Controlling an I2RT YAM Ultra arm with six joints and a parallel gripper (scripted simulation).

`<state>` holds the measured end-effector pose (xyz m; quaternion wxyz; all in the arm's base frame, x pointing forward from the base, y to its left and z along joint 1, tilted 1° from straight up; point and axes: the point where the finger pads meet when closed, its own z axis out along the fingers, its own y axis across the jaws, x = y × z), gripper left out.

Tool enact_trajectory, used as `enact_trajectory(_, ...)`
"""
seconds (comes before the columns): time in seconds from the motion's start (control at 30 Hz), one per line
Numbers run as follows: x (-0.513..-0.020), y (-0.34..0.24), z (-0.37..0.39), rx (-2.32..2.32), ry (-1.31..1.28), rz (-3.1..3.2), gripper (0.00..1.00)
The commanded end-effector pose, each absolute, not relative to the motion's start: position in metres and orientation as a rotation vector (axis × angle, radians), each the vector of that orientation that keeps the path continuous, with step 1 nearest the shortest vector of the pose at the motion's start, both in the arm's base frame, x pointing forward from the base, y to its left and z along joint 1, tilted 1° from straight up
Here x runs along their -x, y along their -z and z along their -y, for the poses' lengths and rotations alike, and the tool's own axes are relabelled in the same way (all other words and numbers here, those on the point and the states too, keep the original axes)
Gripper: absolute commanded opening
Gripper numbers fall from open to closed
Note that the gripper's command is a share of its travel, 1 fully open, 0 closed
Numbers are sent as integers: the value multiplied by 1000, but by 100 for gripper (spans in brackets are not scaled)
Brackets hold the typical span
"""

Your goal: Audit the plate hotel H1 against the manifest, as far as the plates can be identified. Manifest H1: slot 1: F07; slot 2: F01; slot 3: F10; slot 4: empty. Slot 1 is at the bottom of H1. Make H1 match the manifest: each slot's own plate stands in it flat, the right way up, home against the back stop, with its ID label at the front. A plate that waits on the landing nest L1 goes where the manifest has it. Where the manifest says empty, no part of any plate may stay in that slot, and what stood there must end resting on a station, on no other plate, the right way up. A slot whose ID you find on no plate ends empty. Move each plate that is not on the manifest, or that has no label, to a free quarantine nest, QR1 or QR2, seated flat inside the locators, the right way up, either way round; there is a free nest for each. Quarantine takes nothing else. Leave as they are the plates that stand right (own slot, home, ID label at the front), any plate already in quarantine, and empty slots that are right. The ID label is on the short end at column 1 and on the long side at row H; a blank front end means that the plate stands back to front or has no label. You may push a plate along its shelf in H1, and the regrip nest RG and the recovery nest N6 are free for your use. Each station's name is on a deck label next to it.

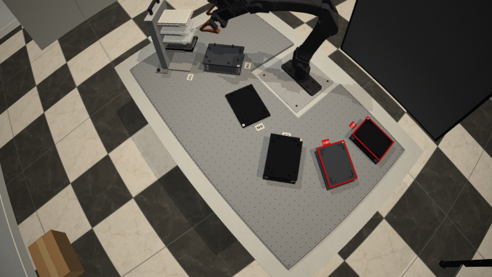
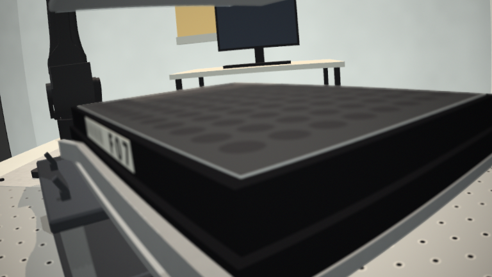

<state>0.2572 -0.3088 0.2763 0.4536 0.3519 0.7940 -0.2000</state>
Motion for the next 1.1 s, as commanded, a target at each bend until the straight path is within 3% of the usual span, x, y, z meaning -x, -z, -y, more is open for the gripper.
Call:
enact_trajectory(0.0, -257, -292, 309, -849, 519, -1902, 100)
enact_trajectory(1.07, -259, -287, 312, -853, 511, -1922, 100)
